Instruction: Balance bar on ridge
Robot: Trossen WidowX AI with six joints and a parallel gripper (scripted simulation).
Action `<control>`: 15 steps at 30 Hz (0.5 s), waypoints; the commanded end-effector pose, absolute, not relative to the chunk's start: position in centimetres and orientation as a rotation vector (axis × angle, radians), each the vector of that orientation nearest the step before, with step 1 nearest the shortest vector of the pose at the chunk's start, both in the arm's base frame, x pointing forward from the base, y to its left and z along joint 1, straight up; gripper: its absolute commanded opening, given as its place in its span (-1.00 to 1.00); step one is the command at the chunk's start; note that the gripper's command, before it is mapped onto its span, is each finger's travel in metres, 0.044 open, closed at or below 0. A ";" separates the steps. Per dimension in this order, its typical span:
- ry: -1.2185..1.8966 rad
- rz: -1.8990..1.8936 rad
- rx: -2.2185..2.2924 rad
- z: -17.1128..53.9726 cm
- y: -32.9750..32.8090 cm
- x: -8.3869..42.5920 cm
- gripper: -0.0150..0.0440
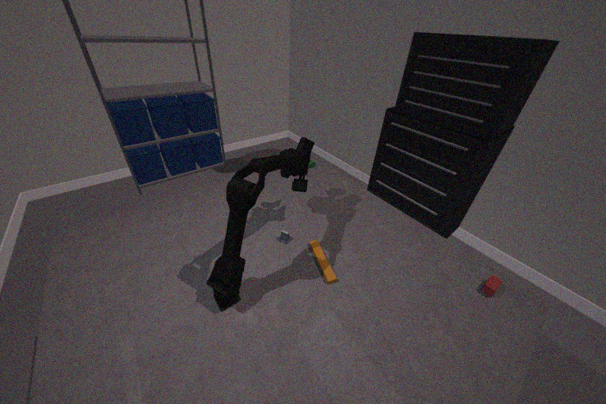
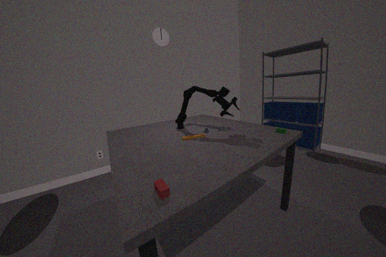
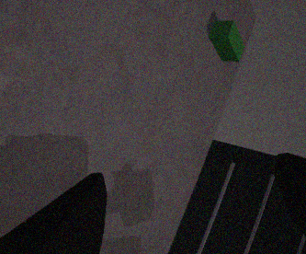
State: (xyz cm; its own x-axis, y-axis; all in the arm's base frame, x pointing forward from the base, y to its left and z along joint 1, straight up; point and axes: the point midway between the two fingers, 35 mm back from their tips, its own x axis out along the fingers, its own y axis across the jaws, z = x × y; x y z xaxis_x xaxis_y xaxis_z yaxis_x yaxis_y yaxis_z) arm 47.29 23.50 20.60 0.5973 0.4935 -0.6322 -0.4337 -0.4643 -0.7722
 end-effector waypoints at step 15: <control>0.654 1.066 -1.443 14.9 7.9 44.4 0.58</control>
